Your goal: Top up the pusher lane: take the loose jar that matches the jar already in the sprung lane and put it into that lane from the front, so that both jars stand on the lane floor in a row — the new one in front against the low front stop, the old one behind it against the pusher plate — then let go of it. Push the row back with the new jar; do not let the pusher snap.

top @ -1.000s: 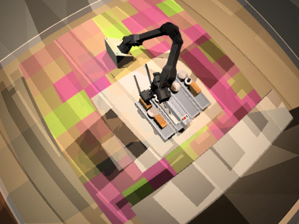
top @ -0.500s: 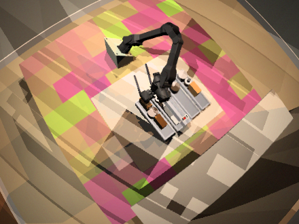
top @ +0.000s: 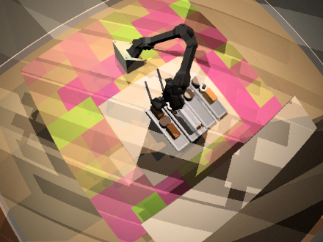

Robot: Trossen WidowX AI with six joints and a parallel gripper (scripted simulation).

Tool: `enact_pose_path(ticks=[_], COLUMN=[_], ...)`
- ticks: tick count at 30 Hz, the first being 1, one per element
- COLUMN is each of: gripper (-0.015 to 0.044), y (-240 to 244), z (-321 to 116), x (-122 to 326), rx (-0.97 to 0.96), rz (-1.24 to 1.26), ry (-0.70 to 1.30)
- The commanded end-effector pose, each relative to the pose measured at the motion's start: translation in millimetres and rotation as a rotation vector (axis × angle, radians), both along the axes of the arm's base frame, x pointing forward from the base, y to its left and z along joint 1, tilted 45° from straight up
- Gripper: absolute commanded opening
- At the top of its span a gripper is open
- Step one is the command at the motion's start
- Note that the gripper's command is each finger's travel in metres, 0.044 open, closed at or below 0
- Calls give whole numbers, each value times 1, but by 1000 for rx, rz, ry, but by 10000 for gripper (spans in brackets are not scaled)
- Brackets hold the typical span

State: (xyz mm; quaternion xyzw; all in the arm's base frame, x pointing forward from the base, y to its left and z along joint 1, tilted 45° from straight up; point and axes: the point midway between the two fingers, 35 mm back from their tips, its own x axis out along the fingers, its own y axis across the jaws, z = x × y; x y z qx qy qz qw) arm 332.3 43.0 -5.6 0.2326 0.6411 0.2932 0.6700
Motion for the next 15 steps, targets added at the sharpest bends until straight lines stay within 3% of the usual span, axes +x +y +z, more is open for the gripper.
enact_pose_path(ticks=[1,15], gripper=[0,0], y=[2,2], z=[1,1], x=[1,-1], rx=[11,11], rz=[-3,-3], ry=[-9,-9])
